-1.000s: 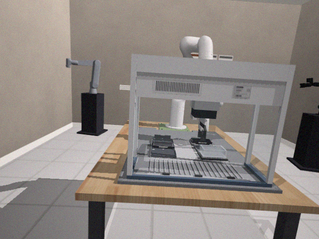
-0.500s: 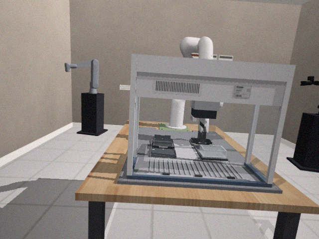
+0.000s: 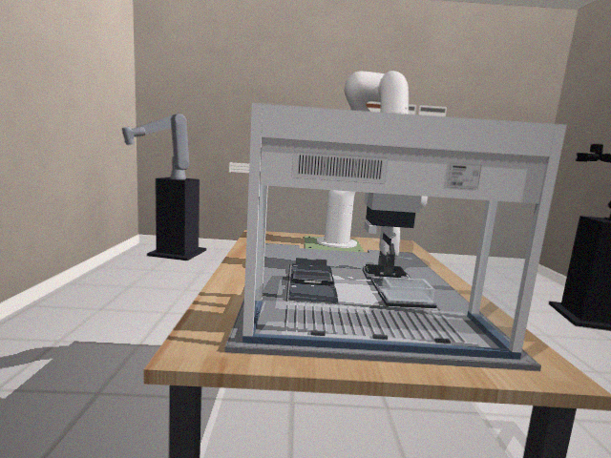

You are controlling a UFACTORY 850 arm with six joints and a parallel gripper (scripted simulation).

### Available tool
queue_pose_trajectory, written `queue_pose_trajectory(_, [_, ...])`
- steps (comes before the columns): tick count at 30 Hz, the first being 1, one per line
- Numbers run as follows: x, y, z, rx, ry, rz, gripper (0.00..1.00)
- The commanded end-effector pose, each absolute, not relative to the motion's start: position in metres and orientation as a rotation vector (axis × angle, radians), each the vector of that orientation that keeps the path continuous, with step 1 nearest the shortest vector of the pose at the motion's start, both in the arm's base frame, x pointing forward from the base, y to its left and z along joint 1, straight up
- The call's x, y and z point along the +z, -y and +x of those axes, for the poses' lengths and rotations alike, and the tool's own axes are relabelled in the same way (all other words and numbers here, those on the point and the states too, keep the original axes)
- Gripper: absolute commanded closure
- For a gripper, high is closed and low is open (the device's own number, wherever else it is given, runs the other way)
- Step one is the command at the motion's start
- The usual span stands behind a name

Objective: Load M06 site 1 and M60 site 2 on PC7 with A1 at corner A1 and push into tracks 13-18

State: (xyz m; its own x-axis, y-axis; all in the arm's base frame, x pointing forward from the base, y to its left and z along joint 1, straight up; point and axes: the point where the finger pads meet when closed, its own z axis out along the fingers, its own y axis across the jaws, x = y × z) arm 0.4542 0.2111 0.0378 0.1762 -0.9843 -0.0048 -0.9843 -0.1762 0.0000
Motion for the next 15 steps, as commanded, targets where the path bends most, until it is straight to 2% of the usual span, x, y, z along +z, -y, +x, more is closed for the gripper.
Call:
queue_pose_trajectory(1, [0.0384,-0.2115,0.4552,0.004,-2.013,-2.405,0.00])
queue_pose_trajectory(6, [0.0385,-0.2115,0.4552,0.004,-2.013,-2.405,0.00])
queue_pose_trajectory(7, [0.0391,-0.2115,0.4552,0.004,-2.013,-2.405,1.00])
queue_pose_trajectory(15, [0.0391,-0.2115,0.4552,0.004,-2.013,-2.405,1.00])
